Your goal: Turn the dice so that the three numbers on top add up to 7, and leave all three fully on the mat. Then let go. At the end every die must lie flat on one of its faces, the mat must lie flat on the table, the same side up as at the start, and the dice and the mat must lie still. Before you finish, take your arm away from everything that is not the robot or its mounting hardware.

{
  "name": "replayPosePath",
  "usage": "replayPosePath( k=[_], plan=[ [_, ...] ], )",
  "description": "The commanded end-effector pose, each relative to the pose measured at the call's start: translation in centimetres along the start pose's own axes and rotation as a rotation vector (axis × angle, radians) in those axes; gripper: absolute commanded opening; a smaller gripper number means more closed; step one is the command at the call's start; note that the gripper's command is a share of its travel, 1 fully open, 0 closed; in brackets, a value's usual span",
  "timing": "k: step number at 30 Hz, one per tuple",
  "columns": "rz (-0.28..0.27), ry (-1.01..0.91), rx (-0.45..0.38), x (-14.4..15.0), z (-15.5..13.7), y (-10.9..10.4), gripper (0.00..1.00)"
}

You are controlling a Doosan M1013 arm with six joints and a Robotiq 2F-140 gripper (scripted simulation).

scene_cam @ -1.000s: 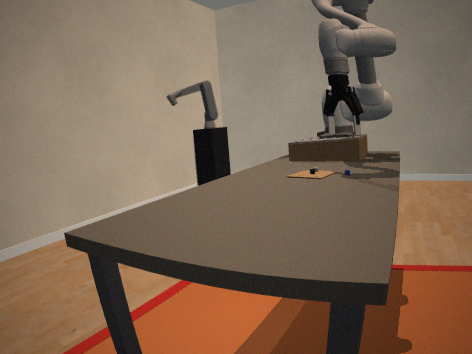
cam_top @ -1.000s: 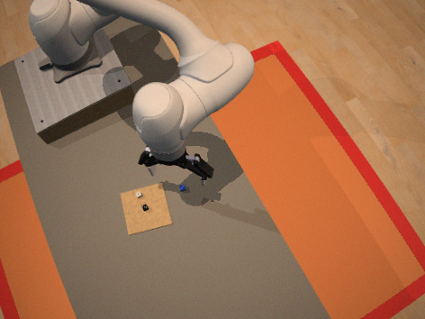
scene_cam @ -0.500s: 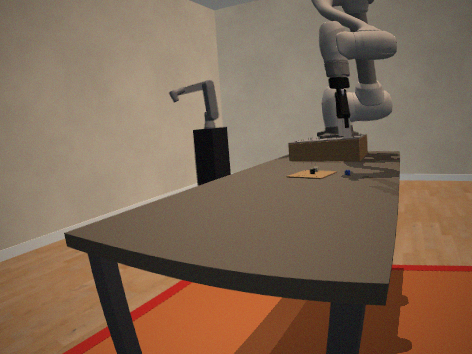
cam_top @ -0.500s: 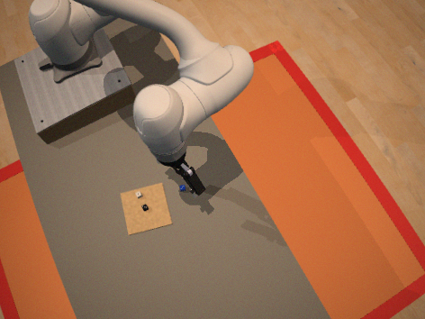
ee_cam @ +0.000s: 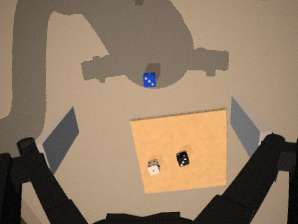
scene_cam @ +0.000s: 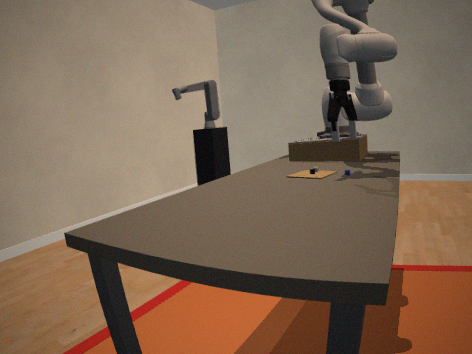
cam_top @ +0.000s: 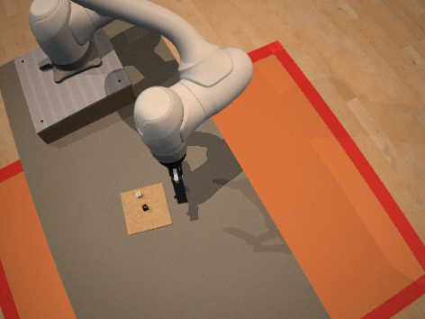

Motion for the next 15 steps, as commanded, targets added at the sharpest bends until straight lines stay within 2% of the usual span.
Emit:
replayPosePath(
  k=[1, 8, 10, 12, 15],
  plan=[
    [-0.009, 0.173, -0.011, -0.14, 0.12, 0.26, 1.0],
    [-0.01, 0.454, -0.01, -0.25, 0.1, 0.71, 1.0],
    [-0.01, 0.454, -0.01, -0.25, 0.1, 0.71, 1.0],
    [-0.011, 0.597, -0.009, -0.31, 0.09, 0.94, 1.0],
    [-0.011, 0.69, -0.009, -0.35, 0.09, 1.09, 1.0]
  ],
)
Point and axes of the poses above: the point where the finger pads meet when closed, its own y axis out along the fingers, its own x axis across the jaws, z = x × y, the point moved 10 cm from there along -y, back along the fingers, and after that the axes turned 7 degrees about y, right-handed, at the moved point
